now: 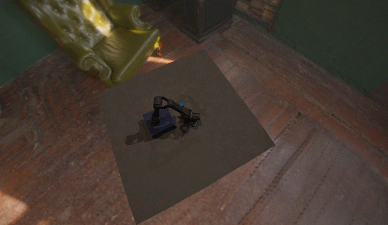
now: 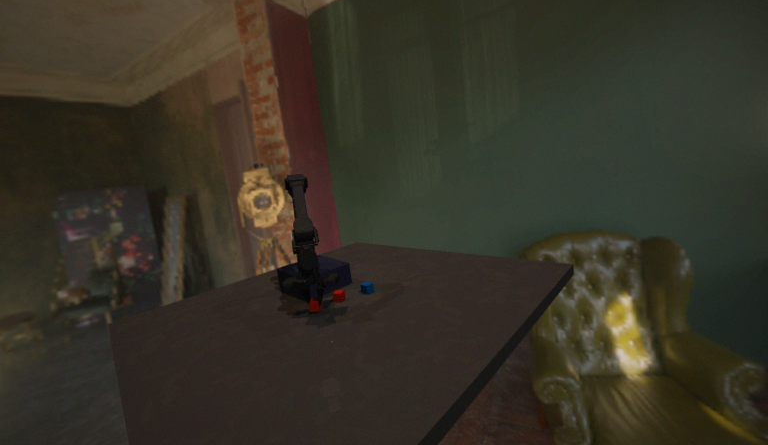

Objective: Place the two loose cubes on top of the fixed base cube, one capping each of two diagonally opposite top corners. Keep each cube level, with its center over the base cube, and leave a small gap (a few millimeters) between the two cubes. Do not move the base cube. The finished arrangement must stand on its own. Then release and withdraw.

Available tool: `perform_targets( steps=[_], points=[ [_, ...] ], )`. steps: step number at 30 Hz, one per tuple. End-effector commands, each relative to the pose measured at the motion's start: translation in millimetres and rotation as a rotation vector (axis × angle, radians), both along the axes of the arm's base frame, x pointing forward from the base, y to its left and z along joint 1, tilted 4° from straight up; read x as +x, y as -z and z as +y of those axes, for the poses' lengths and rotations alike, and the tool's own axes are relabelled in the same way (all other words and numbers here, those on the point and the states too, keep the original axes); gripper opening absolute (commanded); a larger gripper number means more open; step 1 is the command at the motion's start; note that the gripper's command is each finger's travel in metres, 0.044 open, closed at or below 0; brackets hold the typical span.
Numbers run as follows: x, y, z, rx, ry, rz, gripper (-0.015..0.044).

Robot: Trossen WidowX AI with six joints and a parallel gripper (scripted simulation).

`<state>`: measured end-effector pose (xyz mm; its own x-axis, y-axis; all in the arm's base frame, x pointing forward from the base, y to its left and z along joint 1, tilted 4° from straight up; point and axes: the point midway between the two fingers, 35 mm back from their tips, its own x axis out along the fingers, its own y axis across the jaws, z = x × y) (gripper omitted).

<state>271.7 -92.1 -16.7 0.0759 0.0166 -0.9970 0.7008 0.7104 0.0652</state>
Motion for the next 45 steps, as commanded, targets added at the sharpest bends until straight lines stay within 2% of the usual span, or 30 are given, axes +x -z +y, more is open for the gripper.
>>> perform_targets(
  steps=[1, 29, 45],
  points=[
    [2.9, -11.6, -1.3, -0.002, 0.002, -0.009, 0.0105],
    [-7.1, -97.5, -1.4, -0.002, 0.002, -0.009, 0.0105],
    [5.8, -93.0, 35.4, -0.001, -0.022, -0.007, 0.0105]
  ],
)
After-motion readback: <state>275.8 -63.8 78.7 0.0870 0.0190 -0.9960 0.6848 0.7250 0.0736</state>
